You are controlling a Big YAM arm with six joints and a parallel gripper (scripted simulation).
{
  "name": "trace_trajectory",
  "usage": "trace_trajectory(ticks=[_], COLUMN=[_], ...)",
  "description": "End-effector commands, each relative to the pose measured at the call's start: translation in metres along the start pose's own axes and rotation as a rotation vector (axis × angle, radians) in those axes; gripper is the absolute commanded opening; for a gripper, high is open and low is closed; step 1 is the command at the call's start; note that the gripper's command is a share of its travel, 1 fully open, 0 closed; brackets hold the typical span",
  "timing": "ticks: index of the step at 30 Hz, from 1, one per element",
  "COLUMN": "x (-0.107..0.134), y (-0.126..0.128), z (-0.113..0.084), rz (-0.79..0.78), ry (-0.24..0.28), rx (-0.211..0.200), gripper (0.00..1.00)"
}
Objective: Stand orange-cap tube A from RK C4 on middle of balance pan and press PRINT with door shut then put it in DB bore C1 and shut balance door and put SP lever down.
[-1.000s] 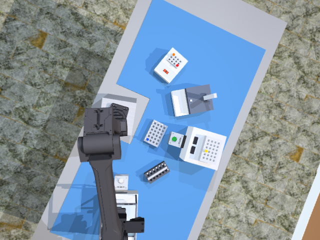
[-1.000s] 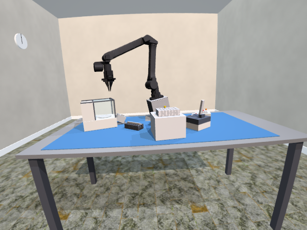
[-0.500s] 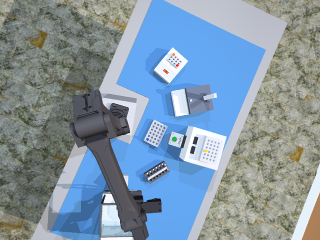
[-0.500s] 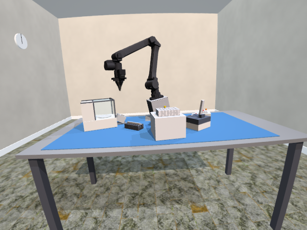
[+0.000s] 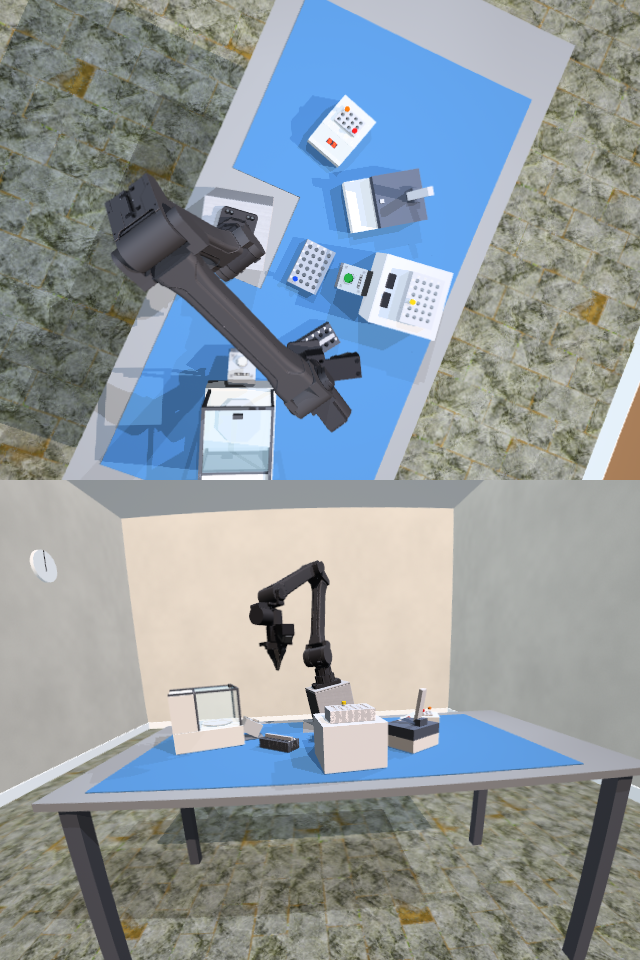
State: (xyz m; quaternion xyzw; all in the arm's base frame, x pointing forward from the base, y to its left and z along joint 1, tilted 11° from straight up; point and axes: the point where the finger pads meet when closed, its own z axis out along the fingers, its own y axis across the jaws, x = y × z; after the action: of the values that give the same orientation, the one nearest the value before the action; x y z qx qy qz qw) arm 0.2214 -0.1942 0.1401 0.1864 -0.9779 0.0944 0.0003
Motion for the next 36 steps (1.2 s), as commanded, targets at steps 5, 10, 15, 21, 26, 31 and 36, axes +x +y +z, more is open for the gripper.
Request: trace_trajectory(ticks=[5,10,15,21,26,31,36], x=[-0.039,-0.078,-0.115,-0.149,-0.182,-0.215,-0.231], y=[0.034,0.054,0.068,0.098,0.128,0.158,0.176], z=[0.007,0.002,-0.009,-0.007,-0.005,-0.003,-0.001], rz=[0.058,0.048,0.040,0.033,0.018,0.003,-0.007], ry=[0.018,-0.007,-0.038,-0.041,-0.043,-0.044,-0.034], rx=[-0.007,0.014,0.031,0.025,0.019,0.014,0.010], gripper=[0.00,0.00,0.00,0.00,0.00,0.00,0.00])
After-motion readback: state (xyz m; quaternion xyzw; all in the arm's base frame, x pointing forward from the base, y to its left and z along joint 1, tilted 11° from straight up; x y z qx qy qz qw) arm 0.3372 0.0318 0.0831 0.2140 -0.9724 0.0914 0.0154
